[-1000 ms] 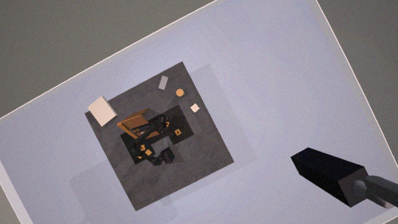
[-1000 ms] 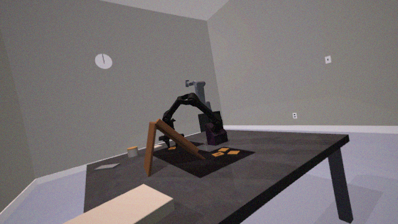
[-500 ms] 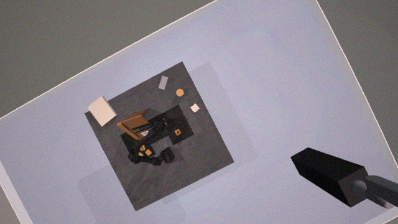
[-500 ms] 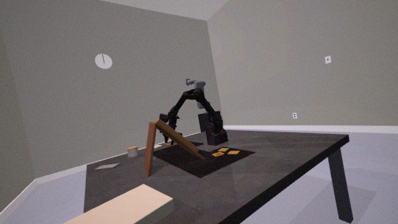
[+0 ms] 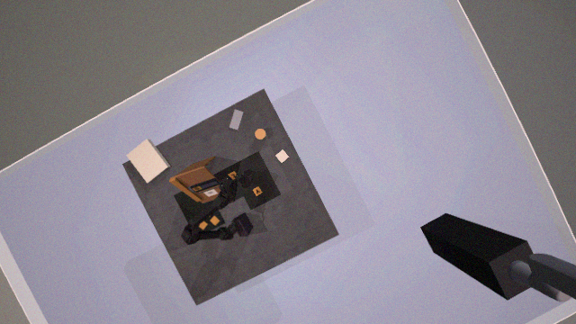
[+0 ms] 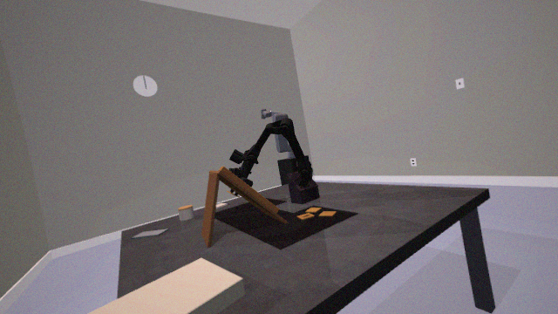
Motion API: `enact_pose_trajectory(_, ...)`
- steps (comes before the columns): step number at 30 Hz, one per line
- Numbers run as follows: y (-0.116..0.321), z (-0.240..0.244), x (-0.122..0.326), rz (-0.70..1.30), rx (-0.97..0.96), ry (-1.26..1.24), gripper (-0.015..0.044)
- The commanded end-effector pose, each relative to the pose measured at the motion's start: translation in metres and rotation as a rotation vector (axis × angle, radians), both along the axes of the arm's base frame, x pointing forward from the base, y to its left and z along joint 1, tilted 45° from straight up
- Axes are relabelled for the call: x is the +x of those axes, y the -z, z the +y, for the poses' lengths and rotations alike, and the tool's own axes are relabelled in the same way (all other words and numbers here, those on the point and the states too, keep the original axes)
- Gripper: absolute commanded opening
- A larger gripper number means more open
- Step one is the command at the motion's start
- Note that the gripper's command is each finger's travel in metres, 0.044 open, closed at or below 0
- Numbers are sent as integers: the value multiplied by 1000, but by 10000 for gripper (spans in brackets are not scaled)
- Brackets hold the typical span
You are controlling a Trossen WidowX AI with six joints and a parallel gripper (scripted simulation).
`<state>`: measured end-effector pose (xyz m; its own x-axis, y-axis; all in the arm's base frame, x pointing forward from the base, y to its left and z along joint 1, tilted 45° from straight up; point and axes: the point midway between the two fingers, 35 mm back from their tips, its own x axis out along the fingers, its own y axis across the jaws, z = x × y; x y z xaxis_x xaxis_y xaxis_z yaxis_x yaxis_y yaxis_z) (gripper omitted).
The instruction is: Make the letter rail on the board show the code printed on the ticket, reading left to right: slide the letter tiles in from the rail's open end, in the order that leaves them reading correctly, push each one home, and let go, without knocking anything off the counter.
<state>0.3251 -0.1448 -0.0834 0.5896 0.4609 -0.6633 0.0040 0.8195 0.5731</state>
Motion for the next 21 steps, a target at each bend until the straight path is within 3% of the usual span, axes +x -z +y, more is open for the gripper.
enact_pose_trajectory(1,-14,-5,-1,-23,41,96,0)
enact_pose_trajectory(8,-35,-10,-4,-58,128,246,0)
enact_pose_trajectory(21,-35,-10,-5,-59,131,250,0)
